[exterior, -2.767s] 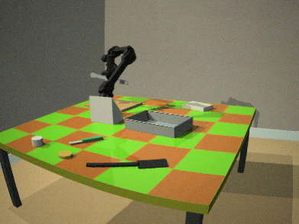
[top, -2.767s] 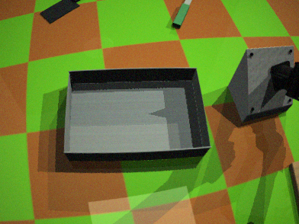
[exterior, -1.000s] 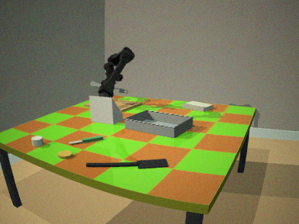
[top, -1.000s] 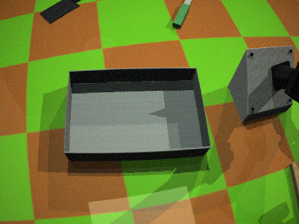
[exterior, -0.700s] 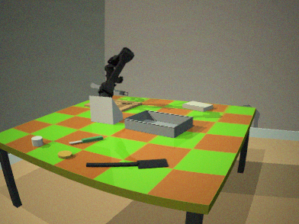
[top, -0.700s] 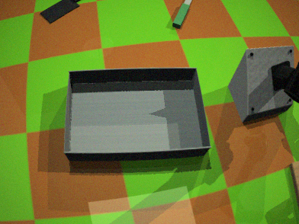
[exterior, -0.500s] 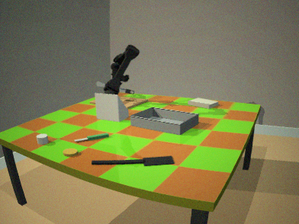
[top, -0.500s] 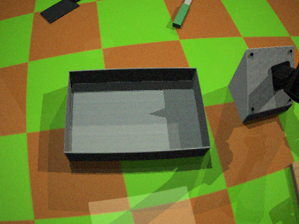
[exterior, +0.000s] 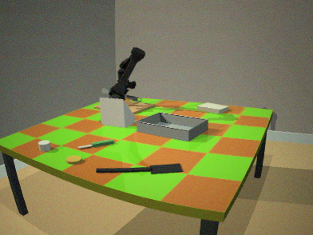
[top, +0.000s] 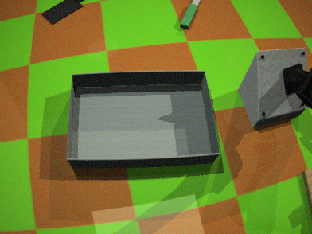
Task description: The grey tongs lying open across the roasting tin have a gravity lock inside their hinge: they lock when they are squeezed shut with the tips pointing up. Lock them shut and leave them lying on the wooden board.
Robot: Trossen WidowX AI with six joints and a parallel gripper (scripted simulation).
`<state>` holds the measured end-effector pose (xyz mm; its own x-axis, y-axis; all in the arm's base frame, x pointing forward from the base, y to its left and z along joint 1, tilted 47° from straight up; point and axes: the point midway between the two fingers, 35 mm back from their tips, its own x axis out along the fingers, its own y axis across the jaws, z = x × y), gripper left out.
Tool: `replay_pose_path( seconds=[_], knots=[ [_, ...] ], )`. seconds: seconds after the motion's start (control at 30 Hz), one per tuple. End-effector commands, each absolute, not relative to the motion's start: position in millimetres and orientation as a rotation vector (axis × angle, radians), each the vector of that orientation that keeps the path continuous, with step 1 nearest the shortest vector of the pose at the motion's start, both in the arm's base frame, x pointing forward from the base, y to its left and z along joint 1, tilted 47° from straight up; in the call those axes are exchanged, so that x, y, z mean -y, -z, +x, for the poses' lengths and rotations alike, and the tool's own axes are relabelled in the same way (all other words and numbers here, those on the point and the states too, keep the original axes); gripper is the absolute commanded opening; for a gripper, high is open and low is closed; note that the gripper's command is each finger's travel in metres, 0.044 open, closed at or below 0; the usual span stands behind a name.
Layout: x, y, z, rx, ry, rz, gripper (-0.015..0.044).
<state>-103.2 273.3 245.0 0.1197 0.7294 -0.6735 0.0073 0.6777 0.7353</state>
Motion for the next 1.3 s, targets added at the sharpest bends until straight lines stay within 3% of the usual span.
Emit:
replay_pose_path(
  seconds=[0.0,0.73,0.93,1.27],
  knots=[
    [-274,-244,-104,-1.371,-0.598,0.673,-0.015],
    [-273,-245,-103,-1.365,-0.592,0.678,0.0428],
    [-271,-250,-91,-1.367,-0.583,0.672,0.044],
    [-214,-289,1,-1.382,-0.559,0.652,0.044]
  ],
)
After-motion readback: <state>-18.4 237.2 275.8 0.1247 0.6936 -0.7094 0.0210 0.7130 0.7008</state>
